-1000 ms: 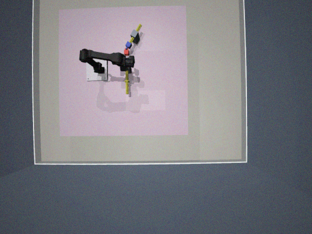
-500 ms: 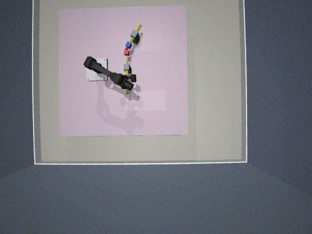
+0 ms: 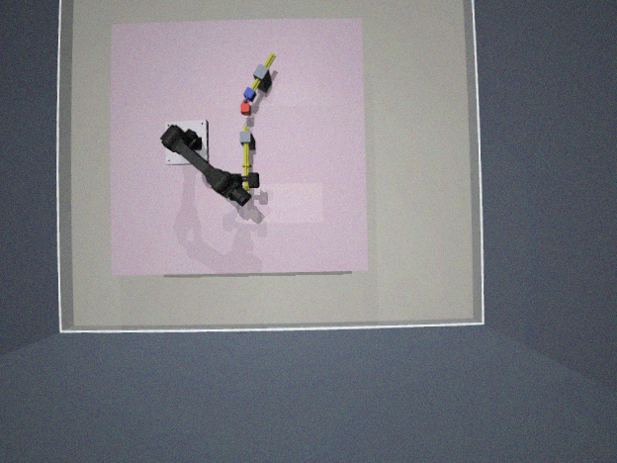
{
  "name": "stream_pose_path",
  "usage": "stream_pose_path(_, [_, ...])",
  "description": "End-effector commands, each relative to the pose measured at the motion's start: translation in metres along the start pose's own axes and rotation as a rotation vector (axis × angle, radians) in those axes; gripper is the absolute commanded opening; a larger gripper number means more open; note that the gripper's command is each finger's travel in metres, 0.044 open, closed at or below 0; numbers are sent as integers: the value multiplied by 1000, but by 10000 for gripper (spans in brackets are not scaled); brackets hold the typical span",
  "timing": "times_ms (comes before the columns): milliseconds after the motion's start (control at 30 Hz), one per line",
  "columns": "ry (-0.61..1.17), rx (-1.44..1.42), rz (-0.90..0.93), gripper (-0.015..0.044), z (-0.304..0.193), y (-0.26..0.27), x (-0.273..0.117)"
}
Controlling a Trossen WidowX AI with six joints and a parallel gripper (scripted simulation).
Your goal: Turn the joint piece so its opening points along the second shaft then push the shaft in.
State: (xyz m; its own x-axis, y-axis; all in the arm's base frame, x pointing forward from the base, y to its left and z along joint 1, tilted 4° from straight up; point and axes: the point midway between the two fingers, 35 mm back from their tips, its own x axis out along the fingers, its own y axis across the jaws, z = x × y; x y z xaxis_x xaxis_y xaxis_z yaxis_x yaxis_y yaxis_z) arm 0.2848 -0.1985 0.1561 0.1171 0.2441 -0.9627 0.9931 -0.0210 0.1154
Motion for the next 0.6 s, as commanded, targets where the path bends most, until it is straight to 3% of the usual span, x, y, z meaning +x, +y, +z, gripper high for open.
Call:
stream_pose_path(0, [-89,-18,-36,440,1,-3,20])
stream_pose_path(233, [-291,-52,-60,440,5,-7,51])
stream_pose_path(567, [-296,-54,-61,440,7,-7,59])
